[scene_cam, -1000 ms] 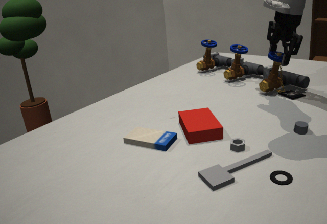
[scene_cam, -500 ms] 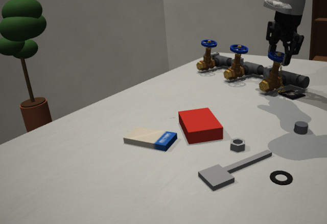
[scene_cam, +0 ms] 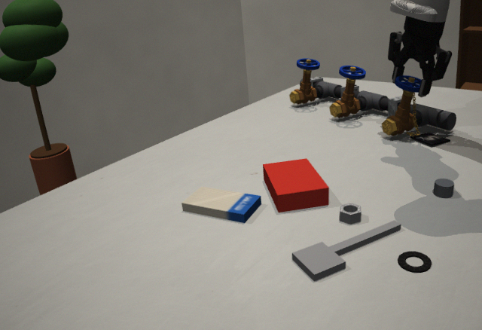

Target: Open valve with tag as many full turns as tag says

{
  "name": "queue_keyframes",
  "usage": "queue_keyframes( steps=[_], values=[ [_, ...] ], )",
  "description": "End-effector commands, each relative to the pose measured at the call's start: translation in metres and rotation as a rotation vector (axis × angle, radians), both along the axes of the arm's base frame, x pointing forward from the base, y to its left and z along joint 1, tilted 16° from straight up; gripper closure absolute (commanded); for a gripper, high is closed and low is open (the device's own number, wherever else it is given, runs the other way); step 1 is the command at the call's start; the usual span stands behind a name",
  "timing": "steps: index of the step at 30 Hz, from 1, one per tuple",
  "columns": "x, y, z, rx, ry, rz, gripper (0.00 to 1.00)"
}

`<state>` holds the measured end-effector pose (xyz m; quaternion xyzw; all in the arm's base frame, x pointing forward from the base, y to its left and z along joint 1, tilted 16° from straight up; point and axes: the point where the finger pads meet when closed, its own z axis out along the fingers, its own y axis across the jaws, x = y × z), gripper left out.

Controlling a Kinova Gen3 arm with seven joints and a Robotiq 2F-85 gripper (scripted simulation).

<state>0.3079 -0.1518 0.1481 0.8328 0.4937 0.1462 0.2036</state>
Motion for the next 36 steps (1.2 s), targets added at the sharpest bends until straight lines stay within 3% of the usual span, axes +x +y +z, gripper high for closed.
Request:
queue_keyframes(
  steps=[1, 36],
  values=[
    [0.0, -0.0003, 0.0002, -0.023, 0.002, 0.037, 0.29],
    [0.0, -0.0003, 0.0002, -0.482, 0.204, 0.933, 0.29]
  ],
)
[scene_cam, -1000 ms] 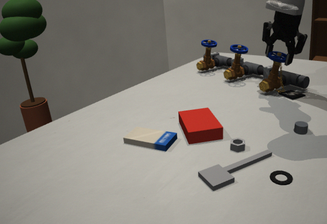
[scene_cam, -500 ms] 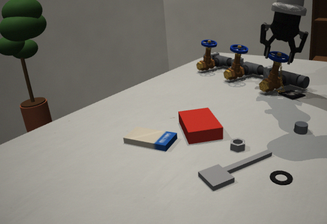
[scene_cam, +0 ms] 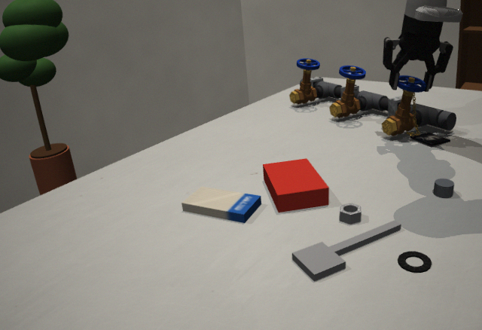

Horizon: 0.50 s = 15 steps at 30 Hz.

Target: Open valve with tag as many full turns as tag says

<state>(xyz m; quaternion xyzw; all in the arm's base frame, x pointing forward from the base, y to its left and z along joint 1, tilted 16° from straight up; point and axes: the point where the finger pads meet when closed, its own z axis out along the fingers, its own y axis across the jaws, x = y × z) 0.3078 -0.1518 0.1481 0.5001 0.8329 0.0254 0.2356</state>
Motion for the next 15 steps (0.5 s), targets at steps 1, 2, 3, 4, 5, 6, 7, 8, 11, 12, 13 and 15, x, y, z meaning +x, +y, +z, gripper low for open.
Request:
queue_keyframes(
  steps=[1, 2, 3, 4, 5, 6, 7, 8, 11, 12, 13, 15],
  values=[
    [0.0002, -0.0002, 0.0002, -0.058, -0.013, 0.107, 0.29],
    [0.0002, -0.0002, 0.0002, -0.075, -0.005, 0.141, 0.29],
    [0.0002, -0.0002, 0.0002, -0.092, 0.002, 0.175, 0.29],
    [0.0002, -0.0002, 0.0002, -0.109, 0.01, 0.21, 0.29],
    [0.0002, -0.0002, 0.0002, -0.126, 0.018, 0.244, 0.29],
    [0.0002, -0.0002, 0.0002, -0.143, 0.025, 0.278, 0.29],
    [0.0002, -0.0002, 0.0002, -0.16, 0.033, 0.312, 0.29],
    [0.0002, -0.0002, 0.0002, -0.176, 0.041, 0.346, 0.29],
    [0.0002, -0.0002, 0.0002, -0.226, 0.063, 0.447, 0.29],
    [0.0002, -0.0002, 0.0002, -0.242, 0.071, 0.48, 0.29],
    [0.0002, -0.0002, 0.0002, -0.259, 0.078, 0.513, 0.29],
    [0.0002, -0.0002, 0.0002, -0.275, 0.086, 0.545, 0.29]
  ],
)
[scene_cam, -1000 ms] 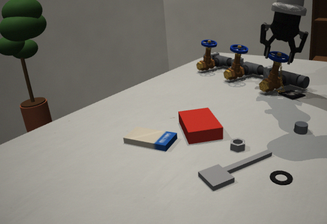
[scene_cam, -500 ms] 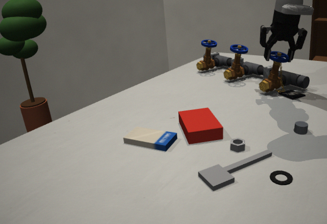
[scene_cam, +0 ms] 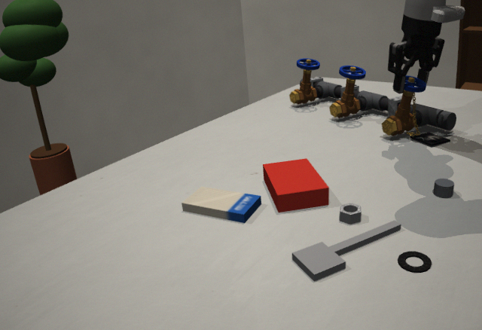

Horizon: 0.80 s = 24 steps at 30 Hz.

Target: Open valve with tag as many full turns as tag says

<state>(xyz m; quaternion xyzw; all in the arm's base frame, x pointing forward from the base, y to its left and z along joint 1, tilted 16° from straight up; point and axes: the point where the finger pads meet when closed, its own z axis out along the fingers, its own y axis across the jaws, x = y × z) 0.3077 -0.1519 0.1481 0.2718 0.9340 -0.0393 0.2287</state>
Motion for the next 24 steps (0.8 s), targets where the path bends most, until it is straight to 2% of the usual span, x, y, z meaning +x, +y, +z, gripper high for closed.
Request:
queue_keyframes(
  steps=[1, 16, 24],
  values=[
    [0.0003, -0.0002, 0.0002, -0.047, -0.029, 0.095, 0.29],
    [0.0003, -0.0002, 0.0002, -0.262, 0.072, 0.539, 0.29],
    [0.0003, -0.0002, 0.0002, -0.332, 0.105, 0.682, 0.29]
  ],
)
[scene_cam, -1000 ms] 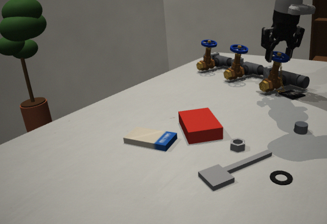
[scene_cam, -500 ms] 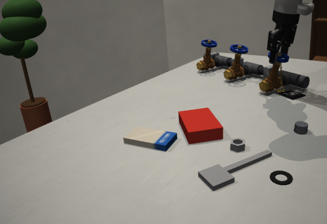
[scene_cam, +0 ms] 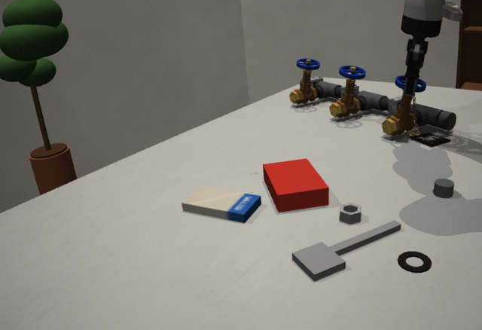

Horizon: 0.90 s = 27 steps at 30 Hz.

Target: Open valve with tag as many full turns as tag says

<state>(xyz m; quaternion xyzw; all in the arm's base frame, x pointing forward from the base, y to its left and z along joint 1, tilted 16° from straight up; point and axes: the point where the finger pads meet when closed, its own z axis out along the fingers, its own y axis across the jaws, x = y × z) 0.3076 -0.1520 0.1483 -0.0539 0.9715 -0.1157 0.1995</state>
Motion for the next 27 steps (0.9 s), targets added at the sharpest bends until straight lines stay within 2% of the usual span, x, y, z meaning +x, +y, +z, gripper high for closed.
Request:
queue_keyframes(
  steps=[1, 9, 27],
  values=[
    [0.0003, -0.0001, 0.0, -0.047, -0.032, 0.109, 0.29],
    [0.0003, -0.0001, 0.0, -0.118, 0.002, 0.256, 0.29],
    [0.0003, -0.0001, 0.0, -0.192, 0.038, 0.41, 0.29]
  ],
)
